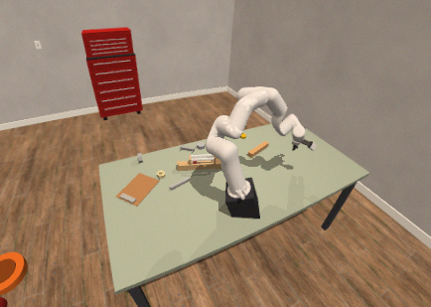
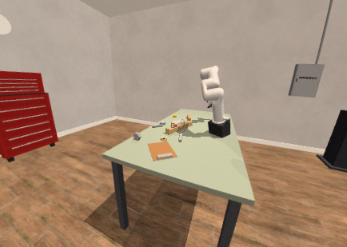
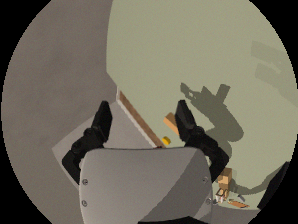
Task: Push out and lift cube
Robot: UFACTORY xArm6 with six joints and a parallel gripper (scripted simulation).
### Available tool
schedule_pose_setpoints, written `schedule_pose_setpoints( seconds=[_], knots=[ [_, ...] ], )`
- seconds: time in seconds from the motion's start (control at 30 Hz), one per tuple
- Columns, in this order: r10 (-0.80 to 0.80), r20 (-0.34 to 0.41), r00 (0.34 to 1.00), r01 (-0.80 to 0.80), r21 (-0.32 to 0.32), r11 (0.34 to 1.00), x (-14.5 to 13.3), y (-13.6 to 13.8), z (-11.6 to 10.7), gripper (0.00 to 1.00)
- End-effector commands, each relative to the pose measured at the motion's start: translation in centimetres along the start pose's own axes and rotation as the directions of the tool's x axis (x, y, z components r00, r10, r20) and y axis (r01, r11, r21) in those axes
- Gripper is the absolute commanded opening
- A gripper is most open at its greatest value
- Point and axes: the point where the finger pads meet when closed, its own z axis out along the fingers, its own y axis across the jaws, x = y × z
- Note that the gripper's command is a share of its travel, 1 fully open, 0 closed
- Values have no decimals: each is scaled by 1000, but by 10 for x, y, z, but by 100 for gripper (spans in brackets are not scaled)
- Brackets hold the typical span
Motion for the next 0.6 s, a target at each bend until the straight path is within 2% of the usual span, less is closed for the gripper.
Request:
schedule_pose_setpoints(
  seconds=[0.0,0.53,0.57],
  knots=[
    [-2,0,1000,2,4,1000,0,-3,-1,100],
    [-2,0,1000,2,4,1000,0,-3,-1,100],
    [-2,0,1000,2,4,1000,0,-3,-1,0]
  ],
)
